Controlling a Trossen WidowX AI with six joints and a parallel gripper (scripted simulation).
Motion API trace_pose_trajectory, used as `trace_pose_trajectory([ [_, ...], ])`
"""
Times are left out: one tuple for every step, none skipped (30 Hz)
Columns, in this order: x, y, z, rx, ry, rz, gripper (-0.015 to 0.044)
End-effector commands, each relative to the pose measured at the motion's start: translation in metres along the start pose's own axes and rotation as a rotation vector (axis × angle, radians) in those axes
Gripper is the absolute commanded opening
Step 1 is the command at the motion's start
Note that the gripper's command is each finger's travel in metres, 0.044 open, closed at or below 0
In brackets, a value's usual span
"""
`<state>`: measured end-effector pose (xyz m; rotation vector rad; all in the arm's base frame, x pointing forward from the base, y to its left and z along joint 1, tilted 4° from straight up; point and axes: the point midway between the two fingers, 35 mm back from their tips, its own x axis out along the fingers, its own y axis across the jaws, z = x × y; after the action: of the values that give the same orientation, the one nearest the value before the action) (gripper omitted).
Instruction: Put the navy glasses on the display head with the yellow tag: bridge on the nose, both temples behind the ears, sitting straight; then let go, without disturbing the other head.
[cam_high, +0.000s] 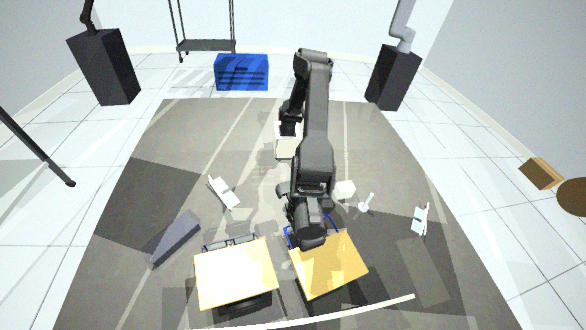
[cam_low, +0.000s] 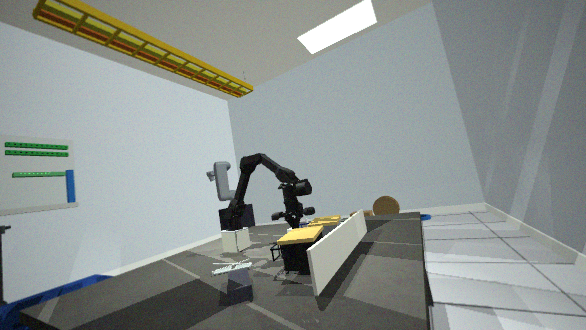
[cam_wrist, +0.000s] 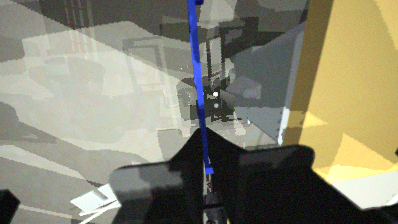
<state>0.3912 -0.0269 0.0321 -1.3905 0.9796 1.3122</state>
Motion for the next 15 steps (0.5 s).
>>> trace_pose_trajectory([
  [0.000,-0.006,0.000,0.003,0.003,0.001,0.0000],
  [0.000,-0.008,0.000,0.003,0.003,0.001,0.0000],
  [0.000,-0.009,0.000,0.003,0.003,0.001,0.0000],
  [0.000,-0.011,0.000,0.003,0.003,0.000,0.0000],
  [0.000,-0.013,0.000,0.003,0.003,0.000,0.0000],
  [0.000,-0.014,0.000,0.003,0.003,0.000,0.0000],
  [0.000,-0.016,0.000,0.003,0.003,0.000,0.0000],
  [0.000,-0.017,0.000,0.003,0.003,0.000,0.0000],
  [0.000,-0.019,0.000,0.003,0.003,0.000,0.0000],
  [0.001,-0.020,0.000,0.003,0.003,0.000,0.0000],
  [0.001,-0.022,0.000,0.003,0.003,-0.001,0.0000],
  [0.001,-0.024,0.000,0.003,0.003,-0.001,0.0000],
  [0.001,-0.025,0.000,0.003,0.003,-0.001,0.0000],
  [0.001,-0.027,0.000,0.003,0.003,-0.001,0.0000],
  [0.001,-0.028,0.000,0.003,0.003,-0.001,0.0000],
])
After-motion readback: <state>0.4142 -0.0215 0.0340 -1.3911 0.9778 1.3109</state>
